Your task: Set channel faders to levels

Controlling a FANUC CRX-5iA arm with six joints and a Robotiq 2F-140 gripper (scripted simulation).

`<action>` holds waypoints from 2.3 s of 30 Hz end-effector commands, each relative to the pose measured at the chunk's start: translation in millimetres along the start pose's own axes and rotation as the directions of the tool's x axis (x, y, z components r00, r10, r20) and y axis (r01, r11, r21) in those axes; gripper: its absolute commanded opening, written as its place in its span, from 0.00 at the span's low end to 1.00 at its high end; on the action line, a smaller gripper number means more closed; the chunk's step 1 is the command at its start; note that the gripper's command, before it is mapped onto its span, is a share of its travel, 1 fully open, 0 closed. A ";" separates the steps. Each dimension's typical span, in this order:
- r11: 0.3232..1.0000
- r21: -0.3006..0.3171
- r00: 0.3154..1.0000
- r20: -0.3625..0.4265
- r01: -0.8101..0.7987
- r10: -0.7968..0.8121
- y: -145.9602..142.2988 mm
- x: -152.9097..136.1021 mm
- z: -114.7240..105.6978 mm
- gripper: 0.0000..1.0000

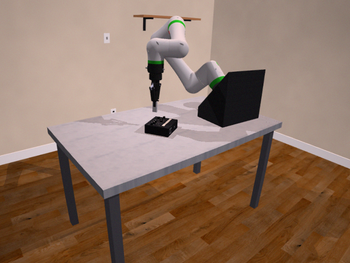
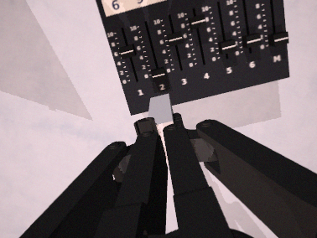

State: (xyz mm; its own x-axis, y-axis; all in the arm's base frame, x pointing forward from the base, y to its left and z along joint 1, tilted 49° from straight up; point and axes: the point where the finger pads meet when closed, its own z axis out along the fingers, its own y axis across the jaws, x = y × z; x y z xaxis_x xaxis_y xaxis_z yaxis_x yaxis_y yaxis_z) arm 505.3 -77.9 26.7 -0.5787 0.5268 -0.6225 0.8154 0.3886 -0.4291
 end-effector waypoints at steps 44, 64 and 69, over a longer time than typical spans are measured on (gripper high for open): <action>1.000 -0.001 1.000 -0.001 0.001 -0.001 1.0 0.2 9.7 0.00; 1.000 -0.001 1.000 -0.001 0.001 -0.001 1.9 0.4 20.5 0.00; 1.000 -0.001 1.000 -0.001 0.001 -0.001 2.0 0.5 21.9 0.00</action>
State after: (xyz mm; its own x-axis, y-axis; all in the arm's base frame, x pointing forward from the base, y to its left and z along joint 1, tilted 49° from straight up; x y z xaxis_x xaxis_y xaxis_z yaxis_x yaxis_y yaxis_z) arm 506.8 -93.2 11.6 -0.5792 0.5275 -0.6216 0.8151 0.3895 -0.4289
